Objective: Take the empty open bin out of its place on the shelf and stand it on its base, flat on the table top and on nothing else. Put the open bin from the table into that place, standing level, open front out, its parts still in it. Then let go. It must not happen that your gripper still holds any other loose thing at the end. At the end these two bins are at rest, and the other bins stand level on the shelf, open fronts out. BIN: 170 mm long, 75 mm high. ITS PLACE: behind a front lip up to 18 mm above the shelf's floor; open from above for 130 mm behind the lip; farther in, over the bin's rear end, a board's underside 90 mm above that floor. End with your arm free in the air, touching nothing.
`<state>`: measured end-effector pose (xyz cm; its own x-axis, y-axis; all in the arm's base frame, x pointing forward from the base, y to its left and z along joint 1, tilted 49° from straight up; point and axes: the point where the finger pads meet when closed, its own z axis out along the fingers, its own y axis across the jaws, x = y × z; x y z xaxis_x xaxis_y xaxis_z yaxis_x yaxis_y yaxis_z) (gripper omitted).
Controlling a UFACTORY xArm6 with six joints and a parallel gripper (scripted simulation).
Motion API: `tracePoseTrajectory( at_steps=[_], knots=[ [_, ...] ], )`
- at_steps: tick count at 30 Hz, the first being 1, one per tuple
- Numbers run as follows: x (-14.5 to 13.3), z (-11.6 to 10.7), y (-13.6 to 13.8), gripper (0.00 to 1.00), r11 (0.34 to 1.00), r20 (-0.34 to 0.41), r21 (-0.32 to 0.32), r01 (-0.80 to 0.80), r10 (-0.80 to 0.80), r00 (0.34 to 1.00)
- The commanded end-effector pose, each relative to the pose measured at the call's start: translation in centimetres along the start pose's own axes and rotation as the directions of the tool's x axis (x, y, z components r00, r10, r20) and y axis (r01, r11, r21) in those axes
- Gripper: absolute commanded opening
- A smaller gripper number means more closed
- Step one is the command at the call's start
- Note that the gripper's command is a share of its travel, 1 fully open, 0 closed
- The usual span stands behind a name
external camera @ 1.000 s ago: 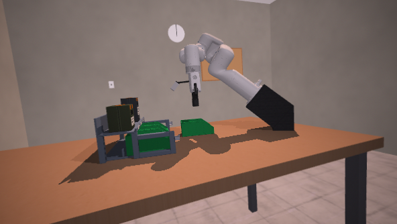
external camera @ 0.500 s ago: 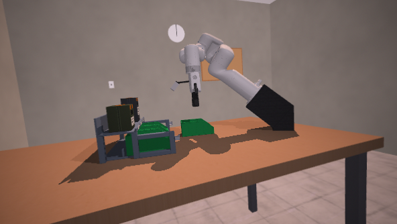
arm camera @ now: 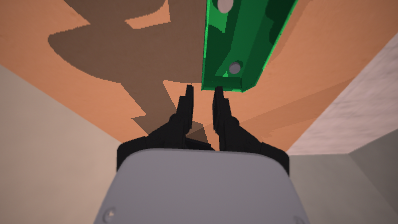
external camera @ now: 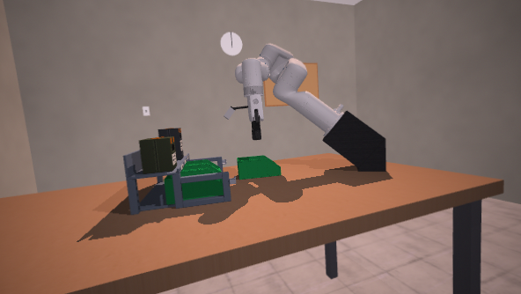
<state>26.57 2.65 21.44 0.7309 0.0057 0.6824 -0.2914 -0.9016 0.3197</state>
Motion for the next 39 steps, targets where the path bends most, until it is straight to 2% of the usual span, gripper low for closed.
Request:
tracePoseTrajectory(
  at_steps=[1,20,39],
  knots=[
    [0.1,-0.1,0.0,0.26,1.000,-0.001,0.001,-0.001,0.001,1.000],
    [0.1,0.3,0.0,0.26,1.000,-0.001,0.001,-0.001,0.001,1.000],
    [0.1,3.0,0.0,0.26,1.000,-0.001,0.001,-0.001,0.001,1.000]
  ],
)
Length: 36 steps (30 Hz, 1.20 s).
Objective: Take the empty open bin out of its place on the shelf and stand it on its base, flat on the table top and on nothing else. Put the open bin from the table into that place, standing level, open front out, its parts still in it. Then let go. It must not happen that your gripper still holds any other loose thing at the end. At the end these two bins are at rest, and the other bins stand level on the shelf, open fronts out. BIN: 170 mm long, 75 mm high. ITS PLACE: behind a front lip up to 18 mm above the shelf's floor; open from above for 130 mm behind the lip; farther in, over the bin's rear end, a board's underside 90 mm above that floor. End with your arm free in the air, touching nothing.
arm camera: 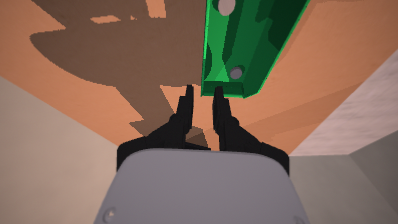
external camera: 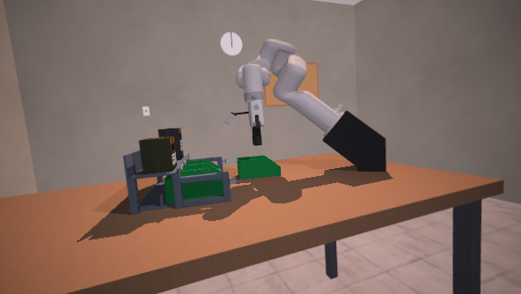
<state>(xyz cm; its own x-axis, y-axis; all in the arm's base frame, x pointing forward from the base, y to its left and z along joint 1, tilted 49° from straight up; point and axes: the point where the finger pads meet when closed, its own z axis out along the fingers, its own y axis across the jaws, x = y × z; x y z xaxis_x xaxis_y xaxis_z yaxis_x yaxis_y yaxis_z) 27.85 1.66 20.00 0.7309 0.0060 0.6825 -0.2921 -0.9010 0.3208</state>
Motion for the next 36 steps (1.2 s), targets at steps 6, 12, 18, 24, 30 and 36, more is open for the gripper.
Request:
tracePoseTrajectory(
  at_steps=[6,12,18,24,30,36],
  knots=[
    [0.2,2.1,-0.1,0.26,1.000,-0.001,0.003,-0.001,0.001,1.000],
    [0.2,2.9,0.0,0.26,1.000,-0.001,0.003,-0.001,0.001,1.000],
    [0.2,3.8,0.0,0.26,1.000,-0.001,0.003,-0.001,0.001,1.000],
    [0.2,4.4,0.0,0.26,1.000,-0.001,0.002,-0.001,0.001,1.000],
    [0.2,4.6,0.0,0.26,1.000,-0.001,0.003,-0.001,0.001,1.000],
    [0.2,4.7,0.0,0.26,1.000,-0.001,0.003,-0.001,0.001,1.000]
  ],
)
